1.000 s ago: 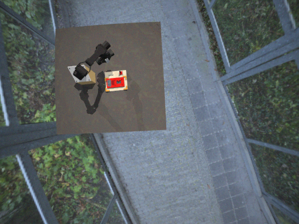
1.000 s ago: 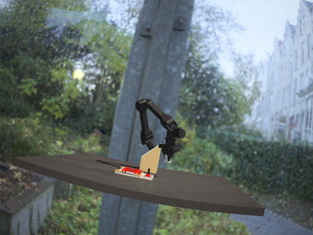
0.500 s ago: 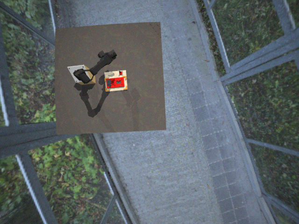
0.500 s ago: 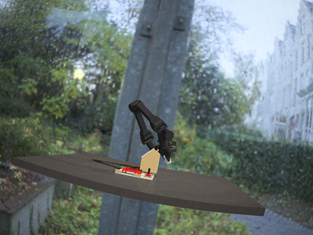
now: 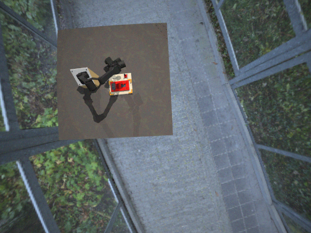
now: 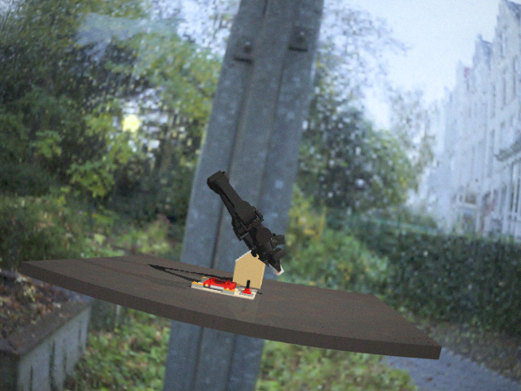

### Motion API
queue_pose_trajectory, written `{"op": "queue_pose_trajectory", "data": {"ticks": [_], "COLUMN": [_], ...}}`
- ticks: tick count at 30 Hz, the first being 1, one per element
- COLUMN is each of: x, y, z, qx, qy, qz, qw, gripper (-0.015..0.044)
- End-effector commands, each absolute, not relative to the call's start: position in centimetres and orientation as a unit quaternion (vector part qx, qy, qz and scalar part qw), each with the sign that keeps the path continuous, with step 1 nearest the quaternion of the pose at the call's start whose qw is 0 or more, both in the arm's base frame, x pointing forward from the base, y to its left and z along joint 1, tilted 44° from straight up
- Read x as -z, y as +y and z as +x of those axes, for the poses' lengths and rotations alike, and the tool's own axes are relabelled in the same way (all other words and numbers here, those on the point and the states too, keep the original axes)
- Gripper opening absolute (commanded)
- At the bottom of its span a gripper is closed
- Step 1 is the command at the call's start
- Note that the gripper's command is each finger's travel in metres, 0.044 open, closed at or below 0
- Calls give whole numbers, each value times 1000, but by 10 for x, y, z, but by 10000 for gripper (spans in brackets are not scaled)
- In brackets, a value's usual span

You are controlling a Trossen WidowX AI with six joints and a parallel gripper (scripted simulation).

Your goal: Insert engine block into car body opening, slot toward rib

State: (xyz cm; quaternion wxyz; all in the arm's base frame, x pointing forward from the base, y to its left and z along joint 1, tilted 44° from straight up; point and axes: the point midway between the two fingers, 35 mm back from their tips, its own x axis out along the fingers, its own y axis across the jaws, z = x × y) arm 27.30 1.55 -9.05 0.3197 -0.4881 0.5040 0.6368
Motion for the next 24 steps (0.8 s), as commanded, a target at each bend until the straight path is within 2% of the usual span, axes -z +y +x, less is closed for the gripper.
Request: {"op": "queue_pose_trajectory", "data": {"ticks": [1, 24], "x": [98, 132], "y": [11, -23], "z": [268, 266], "qx": [-643, -643], "qy": [500, 501], "qz": [-484, -484], "qw": [319, 318], "gripper": [0, 0]}}
